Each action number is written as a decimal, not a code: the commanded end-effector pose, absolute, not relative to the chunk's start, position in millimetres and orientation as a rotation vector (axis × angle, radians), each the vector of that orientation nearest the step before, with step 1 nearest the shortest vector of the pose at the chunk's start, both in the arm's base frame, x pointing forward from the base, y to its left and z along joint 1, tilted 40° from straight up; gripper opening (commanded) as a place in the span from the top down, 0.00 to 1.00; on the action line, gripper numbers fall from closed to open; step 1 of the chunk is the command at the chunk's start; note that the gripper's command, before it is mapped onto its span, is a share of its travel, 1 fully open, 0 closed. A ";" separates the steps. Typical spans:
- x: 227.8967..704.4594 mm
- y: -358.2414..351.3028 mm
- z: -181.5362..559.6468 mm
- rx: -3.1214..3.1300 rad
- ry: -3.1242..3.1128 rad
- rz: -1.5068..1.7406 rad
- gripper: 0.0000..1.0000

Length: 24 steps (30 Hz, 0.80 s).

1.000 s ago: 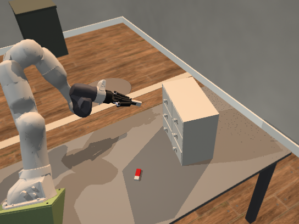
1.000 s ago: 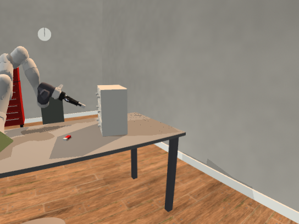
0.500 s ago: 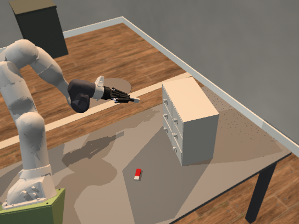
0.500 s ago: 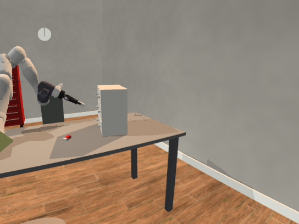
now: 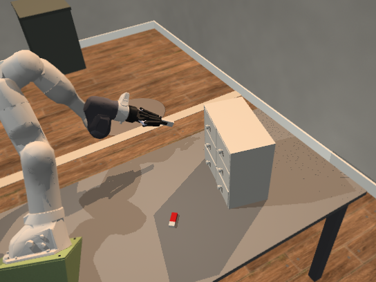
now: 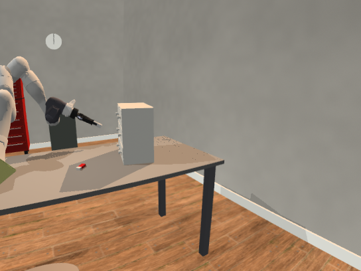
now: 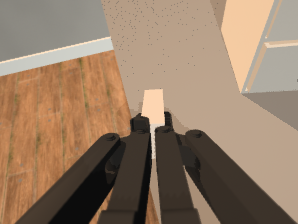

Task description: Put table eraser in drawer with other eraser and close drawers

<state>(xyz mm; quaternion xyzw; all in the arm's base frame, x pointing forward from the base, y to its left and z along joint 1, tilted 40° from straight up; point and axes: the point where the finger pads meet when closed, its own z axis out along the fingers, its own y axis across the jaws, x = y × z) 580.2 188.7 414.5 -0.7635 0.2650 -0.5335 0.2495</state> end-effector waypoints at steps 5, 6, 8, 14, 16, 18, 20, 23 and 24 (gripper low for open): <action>579.5 192.1 419.4 -2.105 0.708 -1.458 1.00; 579.4 192.6 420.2 -2.105 0.708 -1.458 1.00; 579.3 193.0 420.9 -2.105 0.708 -1.458 1.00; 578.8 195.0 424.2 -2.105 0.708 -1.458 1.00; 578.6 195.7 425.4 -2.105 0.708 -1.458 1.00; 578.5 196.3 426.4 -2.105 0.708 -1.458 1.00; 578.3 196.9 427.4 -2.105 0.708 -1.458 1.00; 578.1 197.7 428.6 -2.105 0.708 -1.458 1.00; 578.1 197.9 429.0 -2.105 0.708 -1.458 1.00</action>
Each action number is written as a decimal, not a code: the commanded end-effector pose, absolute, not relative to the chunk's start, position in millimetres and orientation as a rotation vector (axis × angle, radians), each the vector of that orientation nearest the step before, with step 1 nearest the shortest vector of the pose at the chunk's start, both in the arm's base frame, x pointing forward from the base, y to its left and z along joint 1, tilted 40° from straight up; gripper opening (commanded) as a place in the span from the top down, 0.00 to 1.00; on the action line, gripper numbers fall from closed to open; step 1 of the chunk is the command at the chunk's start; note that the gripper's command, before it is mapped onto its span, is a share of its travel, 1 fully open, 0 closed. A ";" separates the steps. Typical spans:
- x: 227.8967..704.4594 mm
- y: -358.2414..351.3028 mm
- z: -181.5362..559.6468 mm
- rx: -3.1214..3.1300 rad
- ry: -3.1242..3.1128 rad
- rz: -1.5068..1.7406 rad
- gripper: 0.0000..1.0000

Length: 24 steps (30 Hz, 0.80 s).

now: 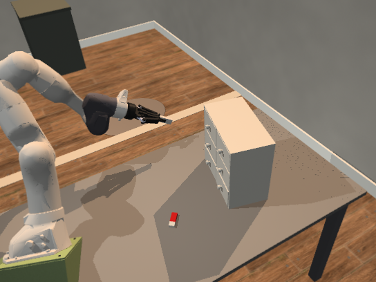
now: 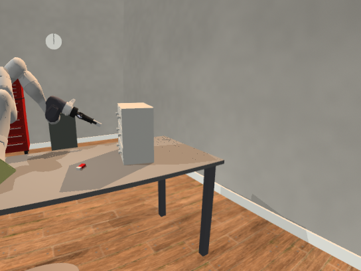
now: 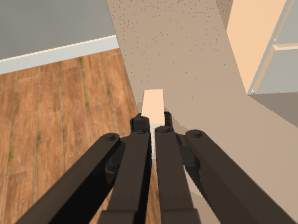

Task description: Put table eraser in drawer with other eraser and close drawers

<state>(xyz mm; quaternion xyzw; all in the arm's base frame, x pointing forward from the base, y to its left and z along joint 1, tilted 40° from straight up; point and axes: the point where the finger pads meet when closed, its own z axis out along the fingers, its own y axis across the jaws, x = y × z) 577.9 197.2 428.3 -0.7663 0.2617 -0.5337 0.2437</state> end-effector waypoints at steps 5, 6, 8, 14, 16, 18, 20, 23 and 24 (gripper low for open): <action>577.9 198.5 430.0 -2.105 0.708 -1.458 1.00; 577.9 198.6 430.3 -2.105 0.708 -1.458 1.00; 577.8 198.9 430.8 -2.105 0.708 -1.458 1.00; 577.6 199.6 431.9 -2.105 0.708 -1.458 1.00; 577.6 199.8 432.1 -2.105 0.708 -1.458 1.00; 577.6 199.9 432.2 -2.105 0.708 -1.458 1.00; 577.6 199.9 432.3 -2.105 0.708 -1.458 1.00; 577.5 200.1 432.5 -2.105 0.708 -1.458 1.00; 577.5 200.1 432.6 -2.105 0.708 -1.458 1.00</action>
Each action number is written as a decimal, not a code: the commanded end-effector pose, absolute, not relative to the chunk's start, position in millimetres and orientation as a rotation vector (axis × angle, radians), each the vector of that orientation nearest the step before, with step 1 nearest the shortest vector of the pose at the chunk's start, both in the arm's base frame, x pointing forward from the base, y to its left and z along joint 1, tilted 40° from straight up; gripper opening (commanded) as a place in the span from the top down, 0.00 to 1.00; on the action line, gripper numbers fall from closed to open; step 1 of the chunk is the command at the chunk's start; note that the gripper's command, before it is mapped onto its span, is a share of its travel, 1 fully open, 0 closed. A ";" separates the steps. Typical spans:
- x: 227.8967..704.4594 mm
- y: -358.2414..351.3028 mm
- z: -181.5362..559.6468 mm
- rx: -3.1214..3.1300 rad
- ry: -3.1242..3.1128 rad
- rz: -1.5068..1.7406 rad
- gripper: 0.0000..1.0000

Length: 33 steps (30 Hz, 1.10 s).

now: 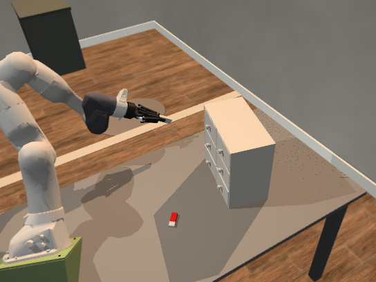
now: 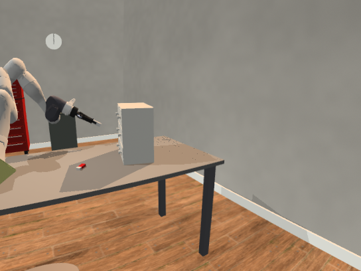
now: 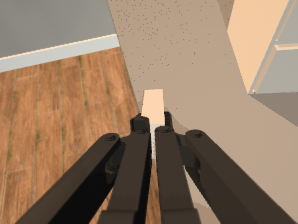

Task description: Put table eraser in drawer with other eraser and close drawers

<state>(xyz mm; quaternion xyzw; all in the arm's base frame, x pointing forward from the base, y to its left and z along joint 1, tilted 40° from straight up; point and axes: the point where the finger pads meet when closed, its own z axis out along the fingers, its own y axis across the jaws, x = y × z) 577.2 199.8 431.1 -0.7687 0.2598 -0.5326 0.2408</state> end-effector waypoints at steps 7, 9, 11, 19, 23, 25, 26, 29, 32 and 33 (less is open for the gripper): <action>577.5 200.2 432.7 -2.105 0.708 -1.458 1.00; 577.5 200.2 432.7 -2.105 0.708 -1.458 1.00; 577.5 200.2 432.7 -2.105 0.708 -1.458 1.00; 576.1 199.7 433.6 -2.113 0.703 -1.443 1.00; 572.8 198.7 435.4 -2.129 0.692 -1.410 1.00; 570.4 197.9 436.8 -2.141 0.684 -1.385 1.00; 569.0 197.5 437.7 -2.149 0.679 -1.370 1.00; 567.2 197.0 438.6 -2.156 0.673 -1.353 1.00; 561.6 195.3 441.9 -2.182 0.654 -1.295 1.00; 559.4 194.7 443.1 -2.191 0.647 -1.273 1.00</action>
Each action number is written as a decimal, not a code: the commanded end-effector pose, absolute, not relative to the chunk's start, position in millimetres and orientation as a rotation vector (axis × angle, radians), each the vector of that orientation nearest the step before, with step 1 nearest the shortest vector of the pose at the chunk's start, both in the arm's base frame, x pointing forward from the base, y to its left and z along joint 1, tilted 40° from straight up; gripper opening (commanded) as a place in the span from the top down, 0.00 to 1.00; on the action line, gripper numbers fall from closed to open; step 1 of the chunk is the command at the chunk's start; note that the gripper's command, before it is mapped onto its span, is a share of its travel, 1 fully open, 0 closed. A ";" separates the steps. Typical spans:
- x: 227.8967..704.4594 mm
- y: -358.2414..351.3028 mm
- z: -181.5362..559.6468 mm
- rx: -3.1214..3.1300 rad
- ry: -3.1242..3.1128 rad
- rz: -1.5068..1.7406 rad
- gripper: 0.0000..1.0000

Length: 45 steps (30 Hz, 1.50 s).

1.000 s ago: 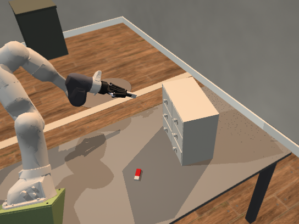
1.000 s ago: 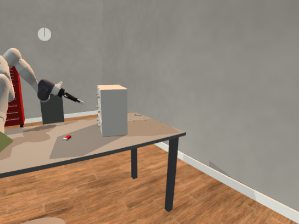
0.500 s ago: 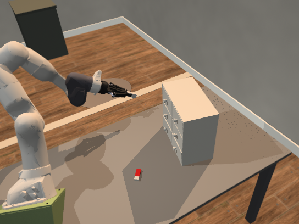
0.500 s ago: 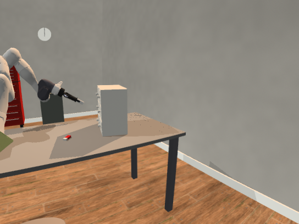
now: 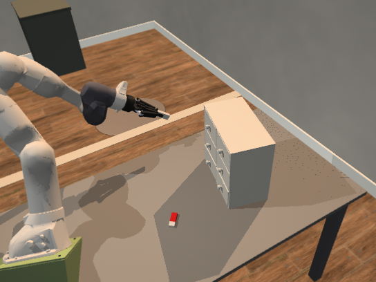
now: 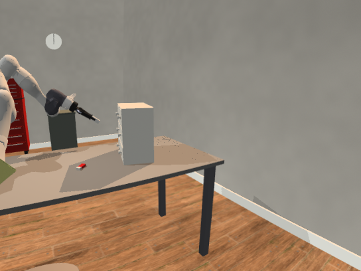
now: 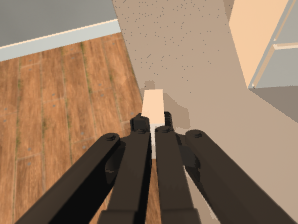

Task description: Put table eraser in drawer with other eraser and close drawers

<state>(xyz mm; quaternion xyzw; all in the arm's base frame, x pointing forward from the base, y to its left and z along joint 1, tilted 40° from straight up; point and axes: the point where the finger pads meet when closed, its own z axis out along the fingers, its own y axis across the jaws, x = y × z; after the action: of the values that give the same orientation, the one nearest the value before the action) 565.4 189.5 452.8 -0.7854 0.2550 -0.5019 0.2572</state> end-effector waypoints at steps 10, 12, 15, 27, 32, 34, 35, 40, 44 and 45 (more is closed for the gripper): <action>531.0 186.2 459.3 -2.299 0.547 -0.979 1.00; 527.6 185.2 461.3 -2.310 0.535 -0.943 1.00; 520.3 182.9 465.4 -2.332 0.509 -0.868 1.00; 478.7 170.4 489.2 -2.414 0.353 -0.425 1.00; 471.0 168.1 493.6 -2.422 0.323 -0.343 1.00; 466.8 166.8 496.0 -2.425 0.307 -0.299 1.00; 465.0 166.3 497.0 -2.426 0.300 -0.280 1.00; 459.3 164.5 500.3 -2.429 0.277 -0.218 1.00; 457.7 164.0 501.2 -2.430 0.272 -0.202 1.00; 457.6 164.0 501.3 -2.430 0.271 -0.201 1.00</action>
<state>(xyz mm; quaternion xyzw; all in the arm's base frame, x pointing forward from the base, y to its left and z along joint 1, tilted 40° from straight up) 469.3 159.9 506.8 -0.9276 0.1176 -0.0989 0.3406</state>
